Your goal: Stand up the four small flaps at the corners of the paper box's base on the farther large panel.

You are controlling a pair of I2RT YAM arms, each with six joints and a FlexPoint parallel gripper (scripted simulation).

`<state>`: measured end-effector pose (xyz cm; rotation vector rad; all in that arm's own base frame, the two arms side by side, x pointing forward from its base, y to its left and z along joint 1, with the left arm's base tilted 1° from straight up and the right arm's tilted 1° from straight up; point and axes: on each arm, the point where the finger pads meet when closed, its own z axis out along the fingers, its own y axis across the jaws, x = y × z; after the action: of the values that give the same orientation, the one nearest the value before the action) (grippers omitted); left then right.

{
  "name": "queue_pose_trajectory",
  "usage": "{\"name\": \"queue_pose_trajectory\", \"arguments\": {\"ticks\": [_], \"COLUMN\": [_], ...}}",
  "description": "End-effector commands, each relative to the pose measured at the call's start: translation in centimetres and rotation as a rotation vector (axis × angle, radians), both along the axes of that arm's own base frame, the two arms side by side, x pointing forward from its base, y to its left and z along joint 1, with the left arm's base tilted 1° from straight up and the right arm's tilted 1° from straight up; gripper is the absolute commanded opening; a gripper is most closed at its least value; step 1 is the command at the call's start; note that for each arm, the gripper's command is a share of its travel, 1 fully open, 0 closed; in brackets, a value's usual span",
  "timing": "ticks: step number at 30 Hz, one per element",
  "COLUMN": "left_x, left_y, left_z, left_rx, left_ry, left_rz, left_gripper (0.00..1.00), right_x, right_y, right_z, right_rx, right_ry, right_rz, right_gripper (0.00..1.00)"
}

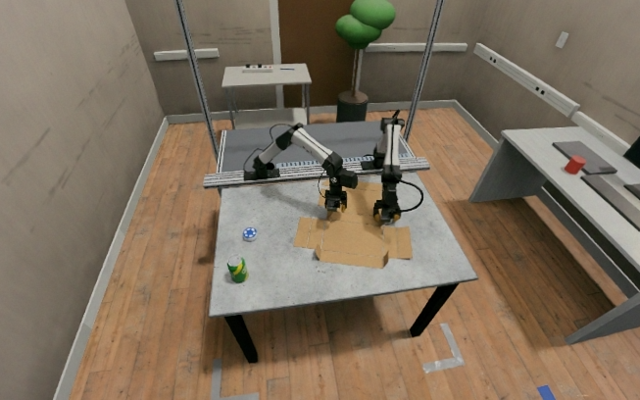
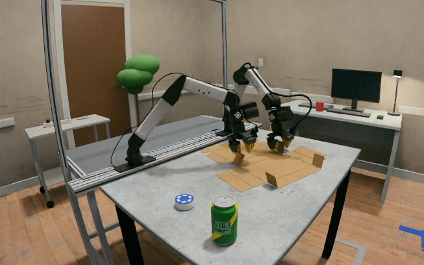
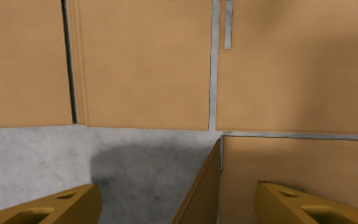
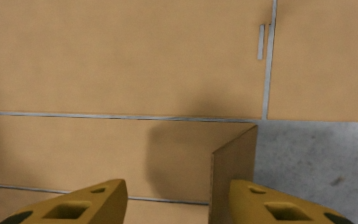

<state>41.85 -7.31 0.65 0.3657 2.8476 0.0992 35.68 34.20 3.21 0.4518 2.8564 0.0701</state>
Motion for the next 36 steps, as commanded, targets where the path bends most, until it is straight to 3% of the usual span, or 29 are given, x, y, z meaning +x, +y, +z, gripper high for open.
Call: {"name": "queue_pose_trajectory", "arguments": {"ticks": [1, 3, 7, 15, 16, 19, 36], "left_x": [-0.1, -0.1, -0.1, -0.1, -0.1, -0.1, -0.1], "left_y": [0.2, 0.2, 0.2, 0.2, 0.2, 0.2, 0.2], "left_z": [-1.2, -1.2, -1.2, -1.2, -1.2, -1.2, -1.2], "left_rx": [0.018, 0.018, 0.018, 0.018, 0.018, 0.018, 0.018], "left_ry": [0.003, 0.003, 0.003, 0.003, 0.003, 0.003, 0.003], "left_rz": [0.012, 0.012, 0.012, 0.012, 0.012, 0.012, 0.012], "left_gripper": [0.77, 0.77, 0.77, 0.77, 0.77, 0.77, 0.77], "right_x": [0.3, 0.3, 0.3, 0.4, 0.3, 0.5, 0.0], "right_y": [0.1, 0.1, 0.2, 0.2, 0.3, 0.2, -2.0], "right_z": [-0.5, 0.6, -0.5, 0.5, -0.5, 2.2, 2.7], "right_rx": [-0.016, 0.008, -0.015, 0.008, -0.016, 0.021, 0.022], "right_ry": [-0.003, -0.015, -0.004, -0.015, -0.004, -0.038, -0.035], "right_rz": [-0.01, -0.005, -0.01, -0.005, -0.008, -0.01, -0.006], "right_gripper": [0.5, 0.5, 0.5, 0.5, 0.5, 0.5, 0.5]}}
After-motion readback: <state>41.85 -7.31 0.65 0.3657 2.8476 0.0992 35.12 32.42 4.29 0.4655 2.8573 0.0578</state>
